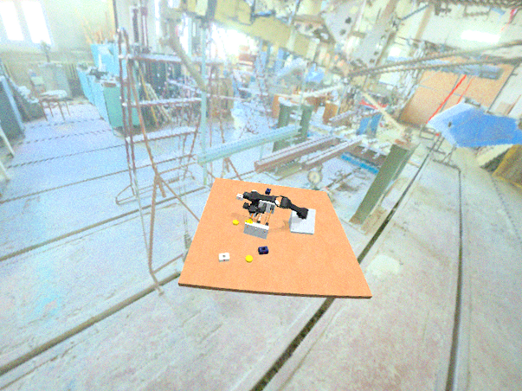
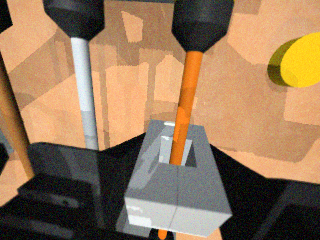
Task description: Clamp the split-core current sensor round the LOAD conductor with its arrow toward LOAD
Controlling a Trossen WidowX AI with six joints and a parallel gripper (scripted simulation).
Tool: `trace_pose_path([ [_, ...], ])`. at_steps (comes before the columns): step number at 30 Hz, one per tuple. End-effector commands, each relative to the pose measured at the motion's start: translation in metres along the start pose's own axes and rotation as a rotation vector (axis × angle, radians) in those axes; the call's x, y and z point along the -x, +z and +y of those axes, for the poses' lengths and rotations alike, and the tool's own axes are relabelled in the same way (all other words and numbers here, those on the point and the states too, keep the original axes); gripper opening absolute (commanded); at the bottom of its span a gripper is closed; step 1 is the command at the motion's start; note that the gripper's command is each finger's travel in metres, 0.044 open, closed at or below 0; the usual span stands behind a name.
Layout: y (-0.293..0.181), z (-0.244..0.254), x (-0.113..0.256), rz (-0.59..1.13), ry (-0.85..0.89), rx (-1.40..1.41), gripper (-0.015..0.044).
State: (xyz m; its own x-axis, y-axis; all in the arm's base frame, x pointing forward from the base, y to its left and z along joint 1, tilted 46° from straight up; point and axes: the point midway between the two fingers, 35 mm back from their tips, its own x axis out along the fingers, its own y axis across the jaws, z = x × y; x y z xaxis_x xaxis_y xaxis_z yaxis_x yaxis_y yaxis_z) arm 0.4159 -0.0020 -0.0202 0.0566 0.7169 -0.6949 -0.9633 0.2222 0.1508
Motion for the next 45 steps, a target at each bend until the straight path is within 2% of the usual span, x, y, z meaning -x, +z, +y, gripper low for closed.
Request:
trace_pose_path([
  [1, -0.0013, -0.0015, 0.0035, -0.003, -0.009, 0.0, 0.0],
  [26, 0.0, 0.0, 0.0, 0.0, 0.0, 0.0, 0.0],
  [42, -0.0006, 0.0001, 0.0012, 0.0, -0.006, 0.0, 0.042],
  [43, -0.0007, 0.0001, 0.001, 0.0, -0.008, 0.0, 0.044],
  [45, 0.0, 0.0001, -0.0003, 0.0, 0.0, 0.0, 0.0387],
])
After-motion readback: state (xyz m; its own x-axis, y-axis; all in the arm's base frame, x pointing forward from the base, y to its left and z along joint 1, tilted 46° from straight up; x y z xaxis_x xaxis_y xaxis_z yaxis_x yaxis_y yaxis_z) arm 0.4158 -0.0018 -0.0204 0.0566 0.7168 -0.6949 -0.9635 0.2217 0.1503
